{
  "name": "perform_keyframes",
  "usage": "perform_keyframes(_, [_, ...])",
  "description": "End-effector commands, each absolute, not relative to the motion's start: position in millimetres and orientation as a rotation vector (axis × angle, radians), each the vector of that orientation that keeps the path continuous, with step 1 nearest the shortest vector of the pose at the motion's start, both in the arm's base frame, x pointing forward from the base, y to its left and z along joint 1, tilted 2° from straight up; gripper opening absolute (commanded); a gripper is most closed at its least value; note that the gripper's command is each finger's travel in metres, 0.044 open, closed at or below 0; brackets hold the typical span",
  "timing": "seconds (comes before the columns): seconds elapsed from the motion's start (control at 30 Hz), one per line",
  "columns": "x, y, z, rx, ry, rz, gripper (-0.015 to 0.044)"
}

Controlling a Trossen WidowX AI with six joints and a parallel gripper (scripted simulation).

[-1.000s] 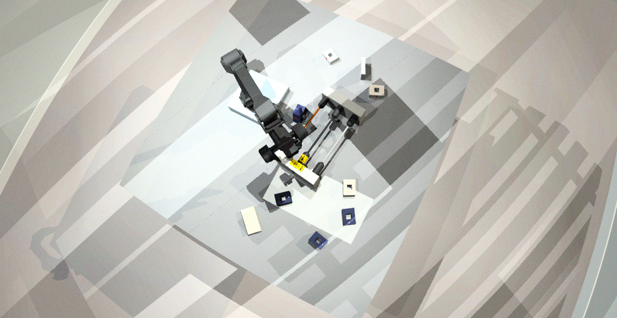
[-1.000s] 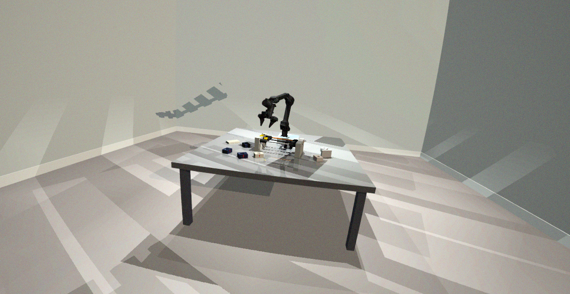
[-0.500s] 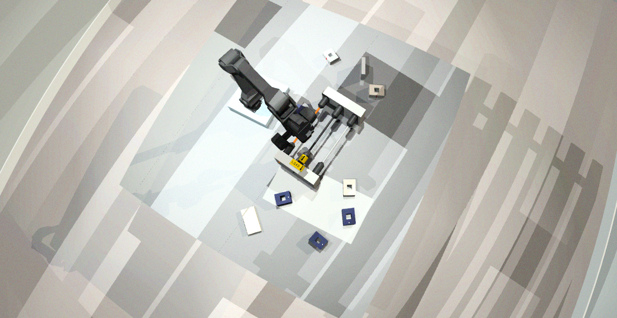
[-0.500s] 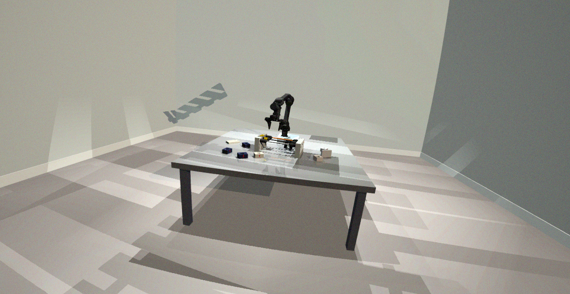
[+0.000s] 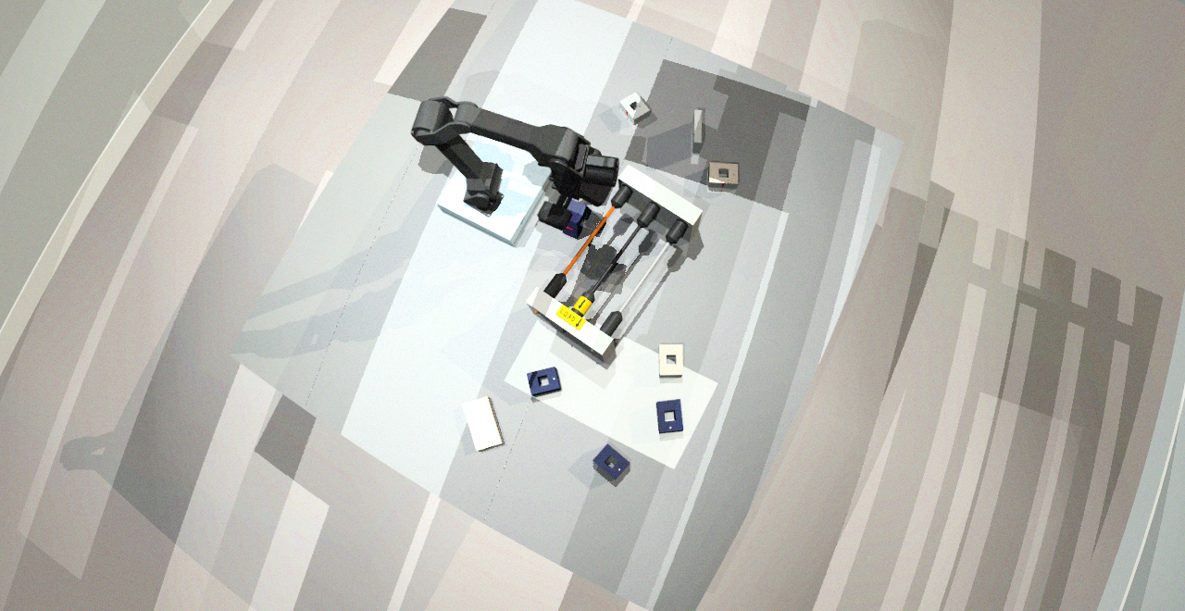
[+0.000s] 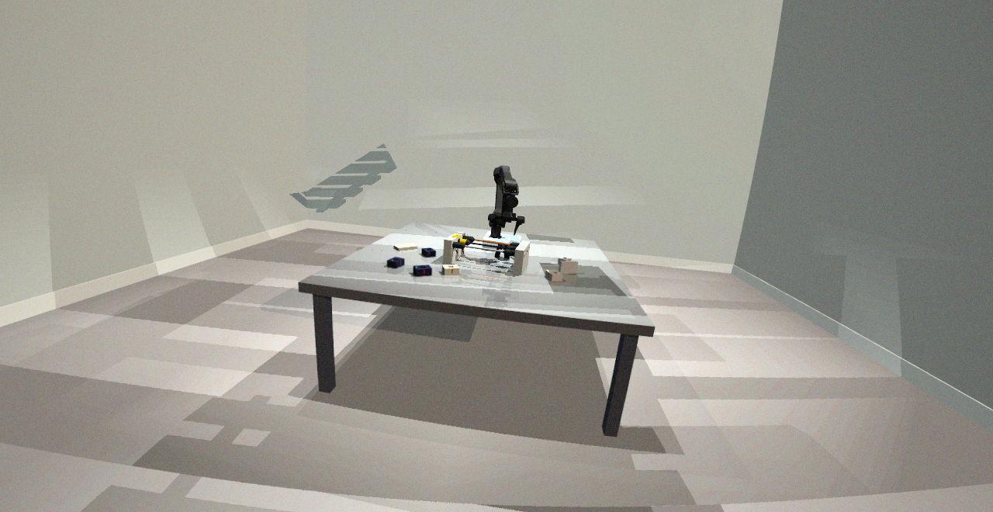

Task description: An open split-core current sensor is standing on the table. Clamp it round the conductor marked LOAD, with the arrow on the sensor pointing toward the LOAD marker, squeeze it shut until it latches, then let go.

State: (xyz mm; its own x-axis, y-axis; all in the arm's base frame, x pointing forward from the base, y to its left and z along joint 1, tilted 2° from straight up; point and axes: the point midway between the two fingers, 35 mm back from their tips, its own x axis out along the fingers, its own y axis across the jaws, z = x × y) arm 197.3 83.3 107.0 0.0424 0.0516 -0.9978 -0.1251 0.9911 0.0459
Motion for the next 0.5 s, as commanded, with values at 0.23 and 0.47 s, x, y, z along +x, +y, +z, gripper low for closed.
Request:
perform_keyframes(0.23, [196, 84, 94, -0.064, 1.53, 0.129, 0.044])
perform_keyframes(0.47, [197, 85, 82, -0.064, 1.53, 0.129, 0.044])
